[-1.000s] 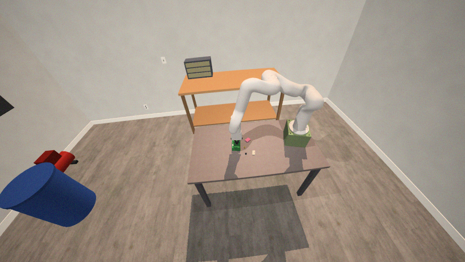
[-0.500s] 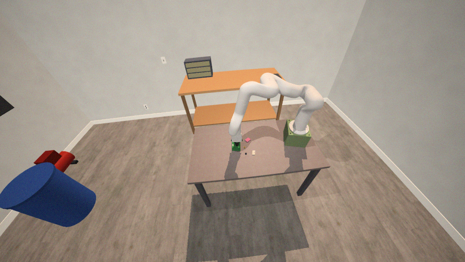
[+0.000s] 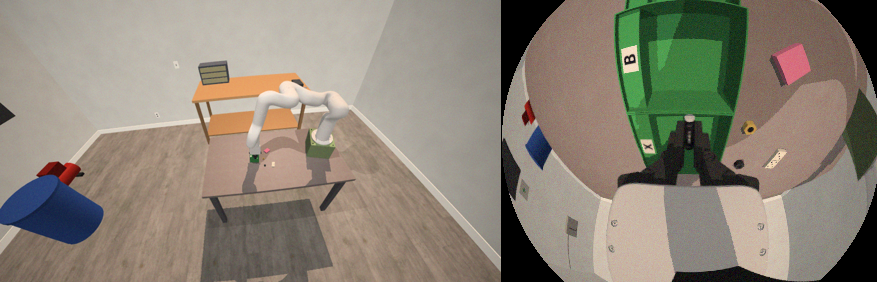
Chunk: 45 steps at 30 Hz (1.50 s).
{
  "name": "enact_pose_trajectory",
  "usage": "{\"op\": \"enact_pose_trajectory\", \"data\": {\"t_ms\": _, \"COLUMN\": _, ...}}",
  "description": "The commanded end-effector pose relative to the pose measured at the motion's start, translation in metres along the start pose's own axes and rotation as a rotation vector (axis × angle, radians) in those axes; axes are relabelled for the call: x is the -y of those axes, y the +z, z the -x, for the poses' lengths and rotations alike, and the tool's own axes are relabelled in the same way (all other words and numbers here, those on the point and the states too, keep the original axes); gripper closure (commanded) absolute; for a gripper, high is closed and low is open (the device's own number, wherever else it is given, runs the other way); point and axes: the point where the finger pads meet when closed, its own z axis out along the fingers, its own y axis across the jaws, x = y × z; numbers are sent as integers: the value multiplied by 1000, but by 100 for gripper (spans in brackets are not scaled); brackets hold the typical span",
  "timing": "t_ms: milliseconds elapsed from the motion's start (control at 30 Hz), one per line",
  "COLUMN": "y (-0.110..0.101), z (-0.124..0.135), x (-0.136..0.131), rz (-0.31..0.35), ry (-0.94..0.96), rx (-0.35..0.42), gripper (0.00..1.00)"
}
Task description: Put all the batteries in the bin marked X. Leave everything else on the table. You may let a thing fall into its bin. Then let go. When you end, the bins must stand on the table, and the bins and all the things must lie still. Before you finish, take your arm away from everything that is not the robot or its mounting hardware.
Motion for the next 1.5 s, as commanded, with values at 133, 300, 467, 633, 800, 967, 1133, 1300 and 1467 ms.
{"op": "enact_pose_trajectory", "data": {"t_ms": 133, "y": -1, "z": 0, "x": 1, "rz": -2, "ry": 0, "rx": 0, "gripper": 100}}
{"op": "enact_pose_trajectory", "data": {"t_ms": 300, "y": -1, "z": 0, "x": 1, "rz": -2, "ry": 0, "rx": 0, "gripper": 77}}
{"op": "enact_pose_trajectory", "data": {"t_ms": 467, "y": -1, "z": 0, "x": 1, "rz": -2, "ry": 0, "rx": 0, "gripper": 77}}
{"op": "enact_pose_trajectory", "data": {"t_ms": 633, "y": -1, "z": 0, "x": 1, "rz": -2, "ry": 0, "rx": 0, "gripper": 77}}
{"op": "enact_pose_trajectory", "data": {"t_ms": 800, "y": -1, "z": 0, "x": 1, "rz": -2, "ry": 0, "rx": 0, "gripper": 77}}
{"op": "enact_pose_trajectory", "data": {"t_ms": 967, "y": -6, "z": 0, "x": 1, "rz": -2, "ry": 0, "rx": 0, "gripper": 77}}
{"op": "enact_pose_trajectory", "data": {"t_ms": 1133, "y": -10, "z": 0, "x": 1, "rz": -2, "ry": 0, "rx": 0, "gripper": 77}}
{"op": "enact_pose_trajectory", "data": {"t_ms": 1300, "y": -17, "z": 0, "x": 1, "rz": -2, "ry": 0, "rx": 0, "gripper": 77}}
{"op": "enact_pose_trajectory", "data": {"t_ms": 1467, "y": -23, "z": 0, "x": 1, "rz": -2, "ry": 0, "rx": 0, "gripper": 77}}
